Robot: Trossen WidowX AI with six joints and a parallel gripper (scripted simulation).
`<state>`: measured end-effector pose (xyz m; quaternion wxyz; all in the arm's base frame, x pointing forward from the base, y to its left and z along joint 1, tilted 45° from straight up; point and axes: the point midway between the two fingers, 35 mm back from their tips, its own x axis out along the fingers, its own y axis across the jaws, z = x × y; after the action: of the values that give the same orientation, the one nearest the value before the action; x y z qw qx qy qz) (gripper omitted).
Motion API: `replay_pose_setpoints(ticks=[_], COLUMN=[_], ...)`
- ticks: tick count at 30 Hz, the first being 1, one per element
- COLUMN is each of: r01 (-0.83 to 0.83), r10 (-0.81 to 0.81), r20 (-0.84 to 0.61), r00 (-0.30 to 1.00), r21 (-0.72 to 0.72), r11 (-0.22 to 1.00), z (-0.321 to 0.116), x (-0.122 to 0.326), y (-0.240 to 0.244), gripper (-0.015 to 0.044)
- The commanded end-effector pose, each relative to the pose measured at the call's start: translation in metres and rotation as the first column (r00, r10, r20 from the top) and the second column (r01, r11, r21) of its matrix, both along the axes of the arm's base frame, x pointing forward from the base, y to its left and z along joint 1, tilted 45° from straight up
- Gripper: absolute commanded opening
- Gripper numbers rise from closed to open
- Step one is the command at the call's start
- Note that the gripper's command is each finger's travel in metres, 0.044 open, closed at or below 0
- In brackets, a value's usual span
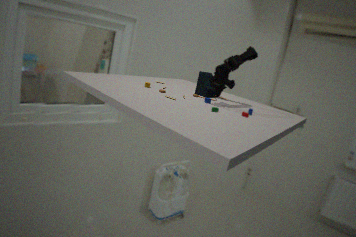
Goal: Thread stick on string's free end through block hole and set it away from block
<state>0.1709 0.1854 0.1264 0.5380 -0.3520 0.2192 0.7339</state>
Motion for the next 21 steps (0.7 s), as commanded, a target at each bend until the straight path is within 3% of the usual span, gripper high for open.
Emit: replay_pose_setpoints(ticks=[1,21], r01=[-0.045,-0.286], r10=[0.045,0.273], r20=[0.019,0.157], r00=[0.999,0.949], r21=[0.012,0.066], r11=[0.999,0.956], z=[-0.003,-0.021], x=[0.002,0.015], y=[-0.002,-0.020], gripper=[0.0000,0.0000])
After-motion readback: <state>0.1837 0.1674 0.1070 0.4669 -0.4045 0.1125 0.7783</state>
